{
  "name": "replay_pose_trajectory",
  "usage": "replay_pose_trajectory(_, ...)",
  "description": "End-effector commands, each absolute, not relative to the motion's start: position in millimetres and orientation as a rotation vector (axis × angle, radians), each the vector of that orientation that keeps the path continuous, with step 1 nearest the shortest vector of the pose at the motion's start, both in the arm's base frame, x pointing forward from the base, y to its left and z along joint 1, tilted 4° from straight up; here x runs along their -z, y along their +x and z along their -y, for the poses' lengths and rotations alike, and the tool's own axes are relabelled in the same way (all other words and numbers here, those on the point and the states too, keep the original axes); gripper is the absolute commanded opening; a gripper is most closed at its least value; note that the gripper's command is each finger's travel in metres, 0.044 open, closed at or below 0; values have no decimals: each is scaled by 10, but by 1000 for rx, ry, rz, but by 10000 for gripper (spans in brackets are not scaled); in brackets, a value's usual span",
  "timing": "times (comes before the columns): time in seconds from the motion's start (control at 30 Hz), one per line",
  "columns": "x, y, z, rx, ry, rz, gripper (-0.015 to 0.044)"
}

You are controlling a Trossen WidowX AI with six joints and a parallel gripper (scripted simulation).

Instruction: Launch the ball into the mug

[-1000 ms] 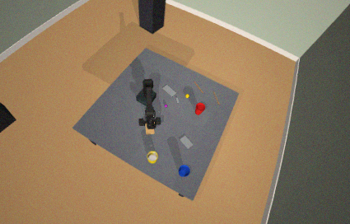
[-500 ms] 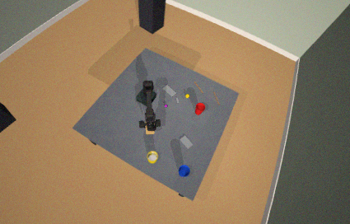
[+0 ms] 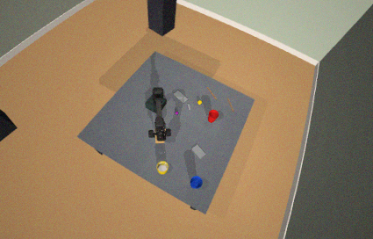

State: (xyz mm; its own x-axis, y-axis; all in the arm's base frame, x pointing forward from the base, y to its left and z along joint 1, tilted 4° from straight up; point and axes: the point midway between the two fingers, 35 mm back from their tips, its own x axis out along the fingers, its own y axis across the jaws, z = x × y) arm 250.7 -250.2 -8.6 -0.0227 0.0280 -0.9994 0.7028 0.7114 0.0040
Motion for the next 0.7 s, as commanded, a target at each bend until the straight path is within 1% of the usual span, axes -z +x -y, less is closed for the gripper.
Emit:
replay_pose_trajectory(0.0, 159, 2496, 2492, 602, 630, -1519, 440)
replay_pose_trajectory(0.37, 311, 2484, 2480, 602, 630, -1519, 440)
replay_pose_trajectory(0.67, 274, 2492, 2487, 598, 627, -1517, 204)
